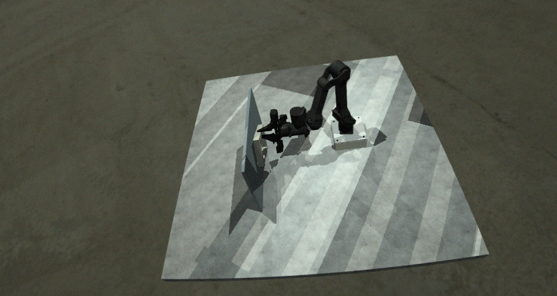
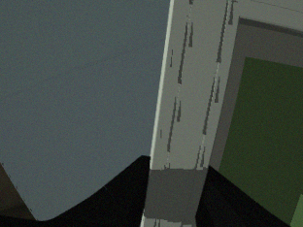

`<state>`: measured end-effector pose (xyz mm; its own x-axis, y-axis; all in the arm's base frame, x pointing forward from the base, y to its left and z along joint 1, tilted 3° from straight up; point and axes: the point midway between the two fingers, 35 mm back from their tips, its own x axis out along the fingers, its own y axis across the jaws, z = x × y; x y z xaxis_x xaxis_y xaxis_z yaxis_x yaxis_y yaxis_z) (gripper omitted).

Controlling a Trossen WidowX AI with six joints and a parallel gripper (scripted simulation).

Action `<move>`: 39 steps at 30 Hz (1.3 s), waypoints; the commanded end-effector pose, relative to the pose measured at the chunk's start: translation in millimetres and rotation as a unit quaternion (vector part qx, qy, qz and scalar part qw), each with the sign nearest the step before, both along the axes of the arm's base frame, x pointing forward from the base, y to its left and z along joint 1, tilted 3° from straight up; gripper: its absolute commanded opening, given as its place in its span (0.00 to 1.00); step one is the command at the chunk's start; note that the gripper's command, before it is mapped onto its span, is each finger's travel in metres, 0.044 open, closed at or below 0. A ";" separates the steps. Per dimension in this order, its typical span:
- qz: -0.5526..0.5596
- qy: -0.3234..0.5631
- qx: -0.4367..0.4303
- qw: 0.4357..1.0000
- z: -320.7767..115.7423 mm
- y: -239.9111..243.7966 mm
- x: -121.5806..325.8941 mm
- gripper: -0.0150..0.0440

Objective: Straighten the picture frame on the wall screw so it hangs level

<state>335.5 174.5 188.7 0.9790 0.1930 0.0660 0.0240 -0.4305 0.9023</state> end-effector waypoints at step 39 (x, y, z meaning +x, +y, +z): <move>-0.001 -0.003 0.005 1.000 5.9 5.5 -1.2 0.25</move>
<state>333.5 179.8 190.9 0.9791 0.1933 0.0627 0.0271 -0.4301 0.9024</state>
